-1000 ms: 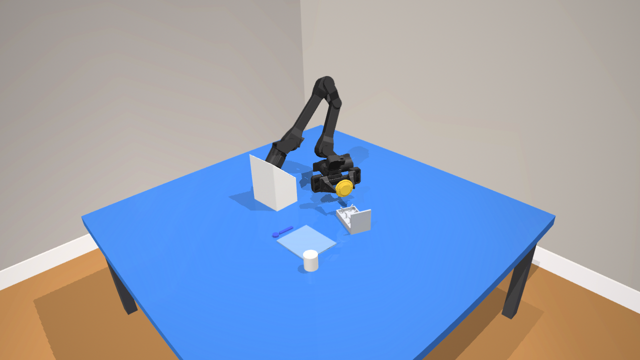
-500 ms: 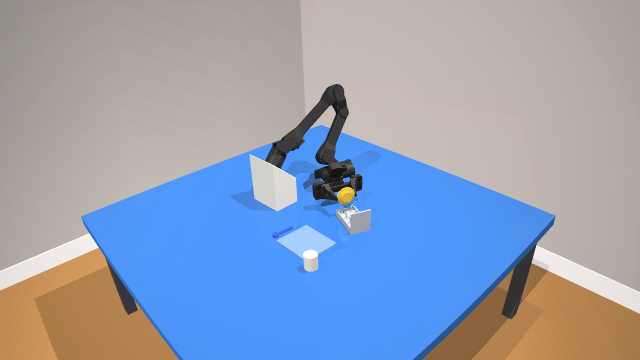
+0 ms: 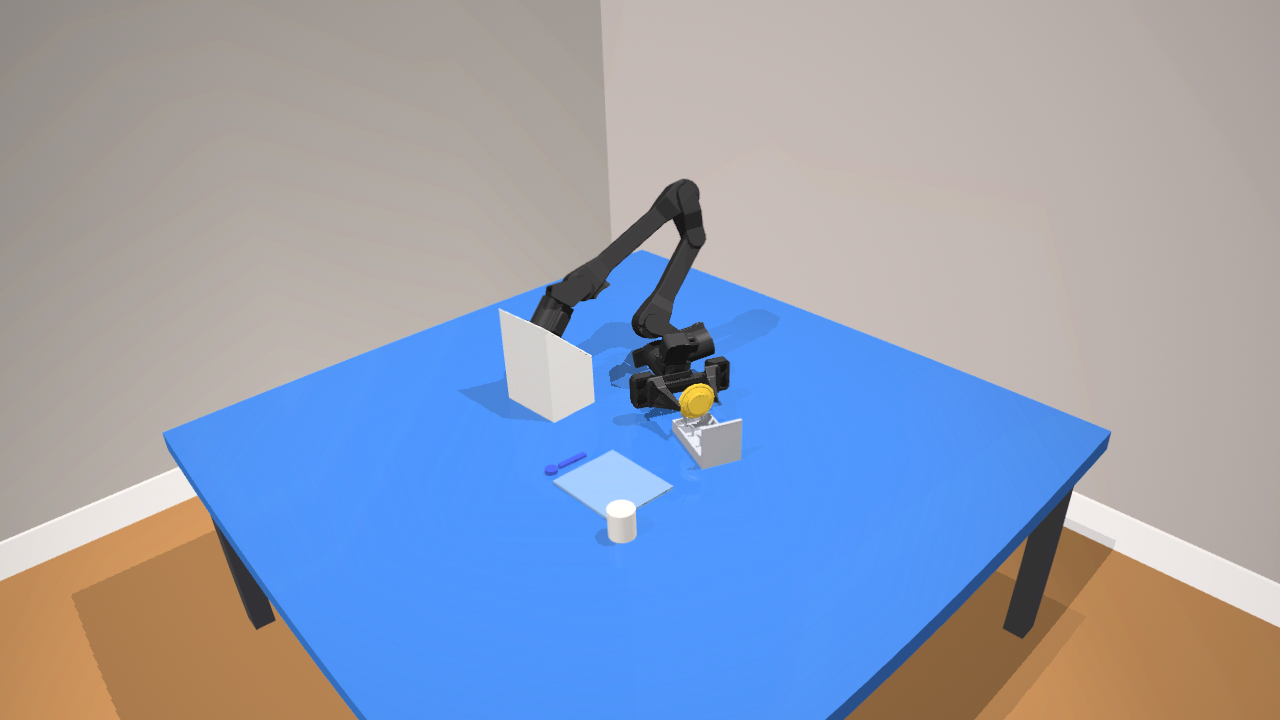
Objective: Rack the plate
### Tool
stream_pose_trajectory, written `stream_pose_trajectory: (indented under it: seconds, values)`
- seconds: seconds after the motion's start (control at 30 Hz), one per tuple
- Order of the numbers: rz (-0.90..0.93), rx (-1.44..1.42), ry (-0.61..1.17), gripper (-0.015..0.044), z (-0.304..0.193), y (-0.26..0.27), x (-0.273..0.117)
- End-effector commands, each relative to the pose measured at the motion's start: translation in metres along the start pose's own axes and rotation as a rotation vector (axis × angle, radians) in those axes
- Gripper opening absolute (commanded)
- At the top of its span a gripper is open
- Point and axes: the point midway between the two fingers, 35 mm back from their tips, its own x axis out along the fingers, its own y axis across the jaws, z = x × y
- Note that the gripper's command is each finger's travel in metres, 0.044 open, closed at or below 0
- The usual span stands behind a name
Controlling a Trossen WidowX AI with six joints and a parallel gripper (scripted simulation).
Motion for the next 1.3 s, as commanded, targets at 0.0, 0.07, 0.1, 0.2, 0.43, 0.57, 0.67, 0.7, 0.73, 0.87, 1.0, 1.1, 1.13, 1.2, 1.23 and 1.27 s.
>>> stream_pose_trajectory:
  seconds: [0.0, 0.07, 0.1, 0.2, 0.43, 0.57, 0.67, 0.7, 0.73, 0.87, 1.0, 1.1, 1.13, 1.2, 1.23, 1.27]
  values:
    - [0.000, 0.003, 0.000, 0.0000, -0.0129, 0.0009, 0.0025]
    - [0.000, 0.003, 0.000, 0.0000, -0.0176, 0.0008, 0.0030]
    - [0.000, 0.003, 0.000, 0.0000, -0.0176, 0.0008, 0.0030]
    - [0.000, -0.007, 0.009, 0.0000, -0.0143, 0.0001, 0.0021]
    - [0.000, -0.007, 0.009, 0.0000, -0.0143, 0.0001, 0.0021]
    - [0.000, -0.004, 0.009, 0.0053, -0.0145, 0.0002, 0.0020]
    - [0.000, -0.004, 0.009, 0.0131, -0.0145, 0.0002, 0.0020]
    - [0.000, -0.004, 0.009, 0.0157, -0.0145, 0.0002, 0.0020]
    - [0.000, -0.004, 0.009, 0.0184, -0.0145, 0.0002, 0.0020]
    - [0.000, -0.004, 0.009, 0.0289, -0.0145, 0.0002, 0.0020]
    - [0.000, -0.004, 0.009, 0.0394, -0.0145, 0.0002, 0.0020]
    - [0.000, -0.004, 0.009, 0.0400, -0.0145, 0.0002, 0.0020]
    - [0.000, -0.004, 0.009, 0.0400, -0.0145, 0.0002, 0.0020]
    - [0.000, -0.004, 0.009, 0.0400, -0.0145, 0.0002, 0.0020]
    - [0.000, -0.004, 0.009, 0.0400, -0.0131, 0.0006, 0.0022]
    - [-0.002, -0.003, 0.010, 0.0400, -0.0092, 0.0018, 0.0026]
